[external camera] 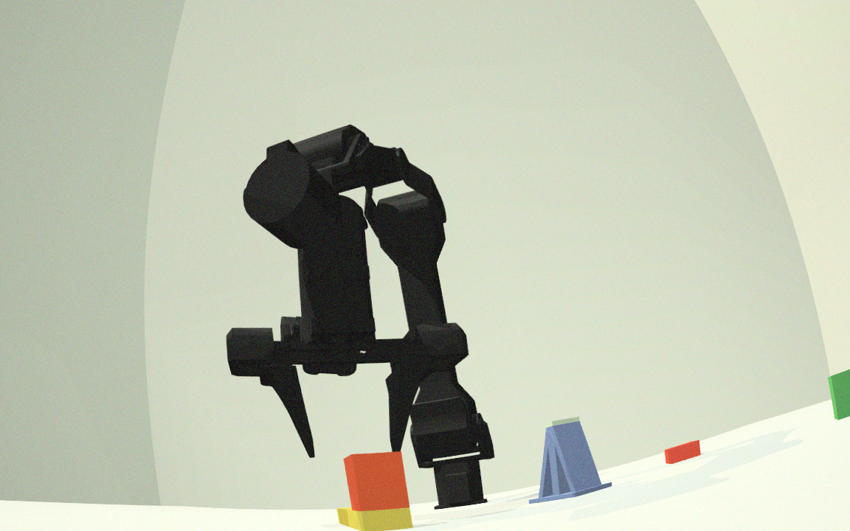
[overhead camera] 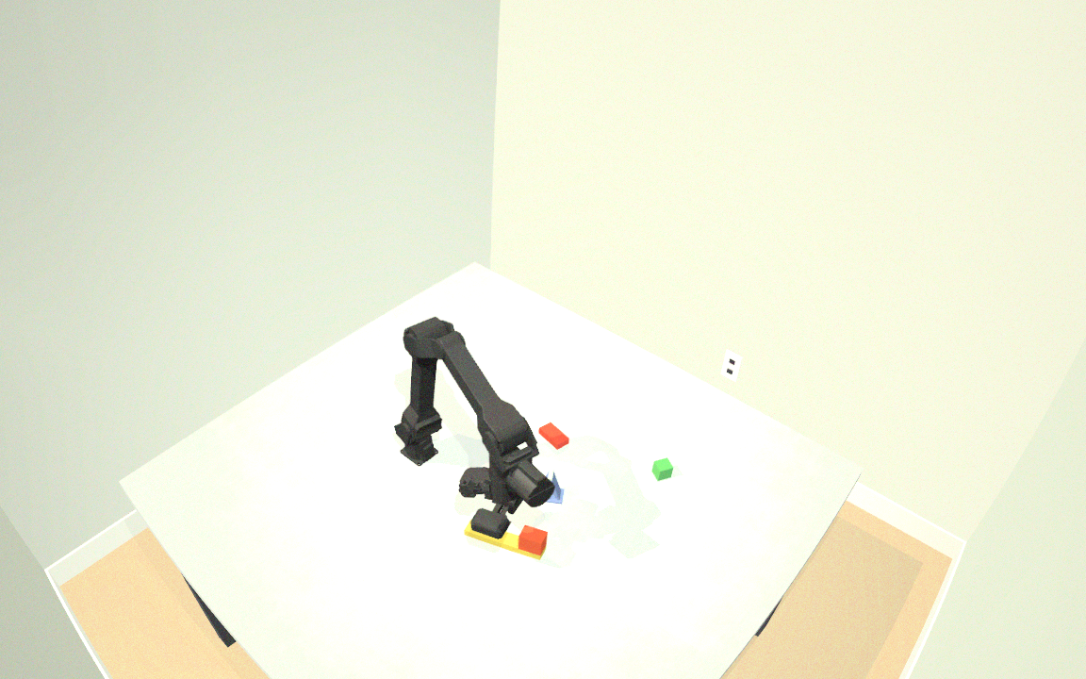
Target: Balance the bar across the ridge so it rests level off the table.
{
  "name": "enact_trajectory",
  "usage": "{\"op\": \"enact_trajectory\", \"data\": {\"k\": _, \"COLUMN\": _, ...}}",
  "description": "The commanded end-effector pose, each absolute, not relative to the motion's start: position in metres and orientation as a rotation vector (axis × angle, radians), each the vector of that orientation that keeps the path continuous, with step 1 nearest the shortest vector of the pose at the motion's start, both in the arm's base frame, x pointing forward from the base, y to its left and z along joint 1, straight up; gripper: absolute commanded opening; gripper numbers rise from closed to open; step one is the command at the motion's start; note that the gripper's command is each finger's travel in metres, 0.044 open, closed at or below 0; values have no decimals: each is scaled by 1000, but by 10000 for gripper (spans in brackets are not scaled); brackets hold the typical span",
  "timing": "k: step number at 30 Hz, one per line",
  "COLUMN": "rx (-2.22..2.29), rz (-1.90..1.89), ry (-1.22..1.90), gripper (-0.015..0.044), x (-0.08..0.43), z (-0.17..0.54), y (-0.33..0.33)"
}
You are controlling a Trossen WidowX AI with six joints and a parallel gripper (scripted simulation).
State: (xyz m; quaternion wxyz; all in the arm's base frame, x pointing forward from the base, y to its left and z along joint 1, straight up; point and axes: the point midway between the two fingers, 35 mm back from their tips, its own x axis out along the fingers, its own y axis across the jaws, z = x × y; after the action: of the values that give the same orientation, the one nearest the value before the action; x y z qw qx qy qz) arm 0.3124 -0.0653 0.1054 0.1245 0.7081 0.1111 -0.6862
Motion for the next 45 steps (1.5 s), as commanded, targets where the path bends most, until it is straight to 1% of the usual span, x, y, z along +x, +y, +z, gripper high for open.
{"op": "enact_trajectory", "data": {"k": 1, "rx": 2065, "rz": -2010, "ry": 330, "gripper": 315, "x": 310, "z": 78, "y": -64}}
{"op": "enact_trajectory", "data": {"k": 25, "rx": 2065, "rz": -2010, "ry": 330, "gripper": 315, "x": 310, "z": 49, "y": -64}}
{"op": "enact_trajectory", "data": {"k": 39, "rx": 2065, "rz": -2010, "ry": 330, "gripper": 315, "x": 310, "z": 48, "y": -64}}
{"op": "enact_trajectory", "data": {"k": 45, "rx": 2058, "rz": -2009, "ry": 327, "gripper": 157, "x": 309, "z": 49, "y": -65}}
